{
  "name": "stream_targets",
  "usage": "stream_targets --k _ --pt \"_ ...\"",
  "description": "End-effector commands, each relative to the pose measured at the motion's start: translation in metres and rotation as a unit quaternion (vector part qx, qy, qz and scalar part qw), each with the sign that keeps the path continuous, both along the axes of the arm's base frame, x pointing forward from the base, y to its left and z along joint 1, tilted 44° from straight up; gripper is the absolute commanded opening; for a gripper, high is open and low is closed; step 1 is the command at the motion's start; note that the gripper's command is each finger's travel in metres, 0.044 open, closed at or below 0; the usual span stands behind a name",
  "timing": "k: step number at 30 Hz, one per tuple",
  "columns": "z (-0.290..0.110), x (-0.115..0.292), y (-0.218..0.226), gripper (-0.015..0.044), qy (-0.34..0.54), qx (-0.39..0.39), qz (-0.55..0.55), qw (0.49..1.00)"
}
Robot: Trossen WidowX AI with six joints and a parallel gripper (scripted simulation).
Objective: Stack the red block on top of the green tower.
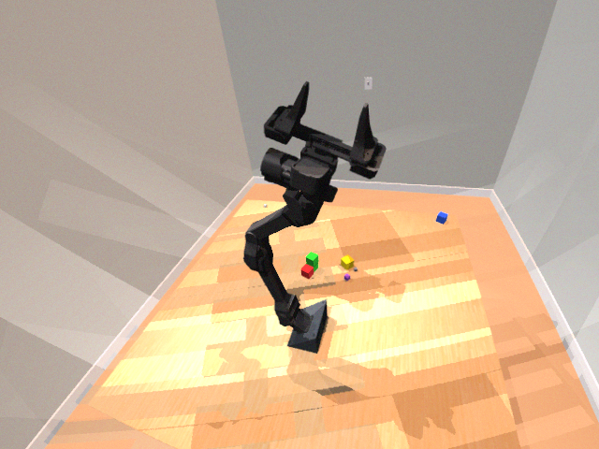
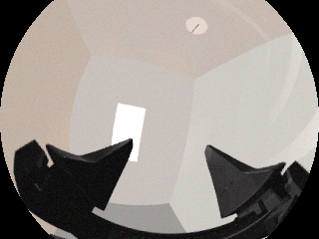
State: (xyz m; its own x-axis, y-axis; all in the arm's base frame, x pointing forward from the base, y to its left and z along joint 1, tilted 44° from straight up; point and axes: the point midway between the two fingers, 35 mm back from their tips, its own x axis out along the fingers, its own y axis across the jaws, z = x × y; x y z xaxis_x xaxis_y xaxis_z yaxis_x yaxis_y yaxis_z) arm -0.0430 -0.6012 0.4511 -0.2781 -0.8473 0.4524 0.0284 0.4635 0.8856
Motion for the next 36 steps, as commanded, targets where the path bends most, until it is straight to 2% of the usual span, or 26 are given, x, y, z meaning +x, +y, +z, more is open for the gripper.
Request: stream_targets --k 1,5,10,17,22,27,32,36 --pt "-0.001 0.001 0.000 0.0426 0.002 0.002 0.001 1.000" --pt "-0.018 0.035 -0.007 0.0440 0.041 0.056 0.026 0.997" --pt "-0.065 0.119 -0.008 0.0440 0.146 0.169 0.098 0.970" --pt "-0.140 0.236 0.029 0.0440 0.303 0.290 0.231 0.878" --pt "-0.194 0.309 0.084 0.0440 0.410 0.341 0.334 0.777" --pt "-0.241 0.364 0.159 0.0440 0.502 0.361 0.434 0.655" --pt "-0.280 0.397 0.246 0.0440 0.574 0.355 0.527 0.516" --pt "-0.304 0.408 0.320 0.0440 0.614 0.336 0.594 0.398"
